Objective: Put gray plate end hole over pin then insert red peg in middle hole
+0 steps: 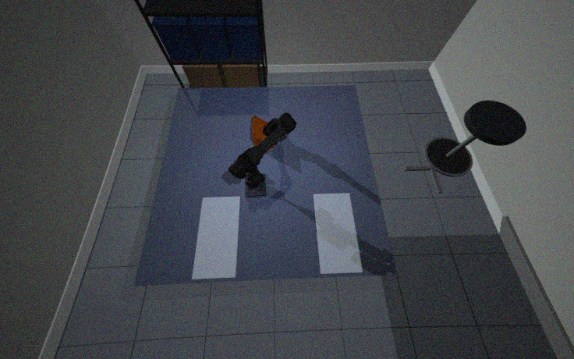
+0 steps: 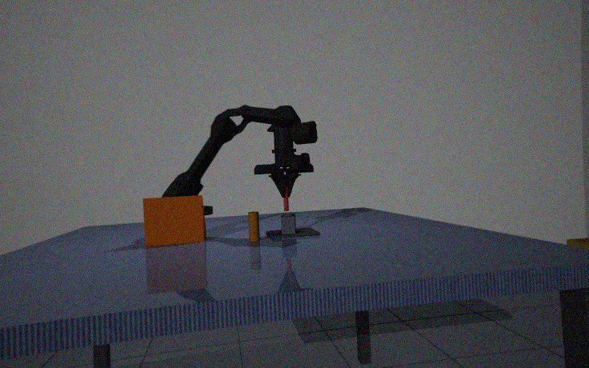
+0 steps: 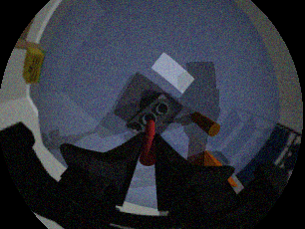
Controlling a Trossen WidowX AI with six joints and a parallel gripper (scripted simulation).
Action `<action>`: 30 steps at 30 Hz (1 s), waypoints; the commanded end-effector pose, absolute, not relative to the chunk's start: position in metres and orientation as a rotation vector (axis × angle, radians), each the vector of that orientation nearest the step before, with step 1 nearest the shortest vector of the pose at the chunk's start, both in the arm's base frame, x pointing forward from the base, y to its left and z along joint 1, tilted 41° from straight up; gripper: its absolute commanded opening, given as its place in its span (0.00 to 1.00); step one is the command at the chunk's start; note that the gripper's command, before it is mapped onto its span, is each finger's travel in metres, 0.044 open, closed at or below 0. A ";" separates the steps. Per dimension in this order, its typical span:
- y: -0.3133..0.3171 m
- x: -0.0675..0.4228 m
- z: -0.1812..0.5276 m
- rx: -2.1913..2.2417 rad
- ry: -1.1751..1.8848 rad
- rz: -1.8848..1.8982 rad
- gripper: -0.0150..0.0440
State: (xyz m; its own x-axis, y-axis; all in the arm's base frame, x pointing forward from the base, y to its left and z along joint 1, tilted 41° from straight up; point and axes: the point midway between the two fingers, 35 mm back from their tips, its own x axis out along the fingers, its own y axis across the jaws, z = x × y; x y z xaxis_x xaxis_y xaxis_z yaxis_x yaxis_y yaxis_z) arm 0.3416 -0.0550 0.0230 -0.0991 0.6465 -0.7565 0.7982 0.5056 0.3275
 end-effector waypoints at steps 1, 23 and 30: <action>-0.057 0.344 0.023 1.196 1.807 -0.197 0.25; -0.057 0.344 0.023 1.196 1.807 -0.197 0.25; -0.056 0.344 0.023 1.204 1.809 -0.200 0.25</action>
